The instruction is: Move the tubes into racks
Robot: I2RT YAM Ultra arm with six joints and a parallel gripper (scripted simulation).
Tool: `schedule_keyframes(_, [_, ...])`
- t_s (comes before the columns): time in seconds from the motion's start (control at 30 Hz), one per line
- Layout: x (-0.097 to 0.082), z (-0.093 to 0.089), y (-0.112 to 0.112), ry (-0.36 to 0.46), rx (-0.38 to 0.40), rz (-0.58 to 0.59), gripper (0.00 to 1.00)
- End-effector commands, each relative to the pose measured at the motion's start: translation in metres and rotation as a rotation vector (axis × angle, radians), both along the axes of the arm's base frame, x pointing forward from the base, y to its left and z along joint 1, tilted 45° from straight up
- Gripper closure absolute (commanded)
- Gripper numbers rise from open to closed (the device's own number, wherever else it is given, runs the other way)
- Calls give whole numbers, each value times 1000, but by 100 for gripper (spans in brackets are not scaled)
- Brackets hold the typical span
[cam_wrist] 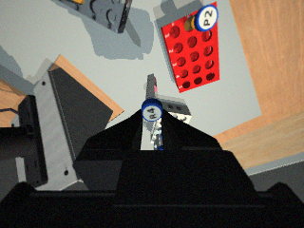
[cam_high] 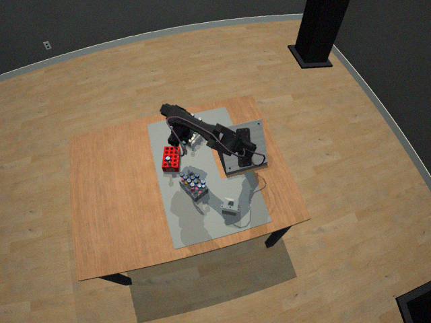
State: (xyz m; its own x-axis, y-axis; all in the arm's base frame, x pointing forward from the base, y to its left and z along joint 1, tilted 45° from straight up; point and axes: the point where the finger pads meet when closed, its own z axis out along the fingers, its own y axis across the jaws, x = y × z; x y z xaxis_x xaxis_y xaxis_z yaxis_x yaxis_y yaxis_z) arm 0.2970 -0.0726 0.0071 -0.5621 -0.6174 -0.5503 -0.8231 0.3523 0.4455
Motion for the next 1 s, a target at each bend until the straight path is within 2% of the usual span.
schedule_keyframes(0.0, [1,7,-7,111,-19,-145,100])
schedule_keyframes(0.23, [1,7,-8,273,-36,-311,100])
schedule_keyframes(0.3, [1,7,-8,273,-36,-311,100])
schedule_keyframes(0.8, [1,7,-8,621,-71,-665,100])
schedule_keyframes(0.87, [1,7,-8,621,-71,-665,100])
schedule_keyframes(0.97, [1,7,-8,691,-78,-736,100])
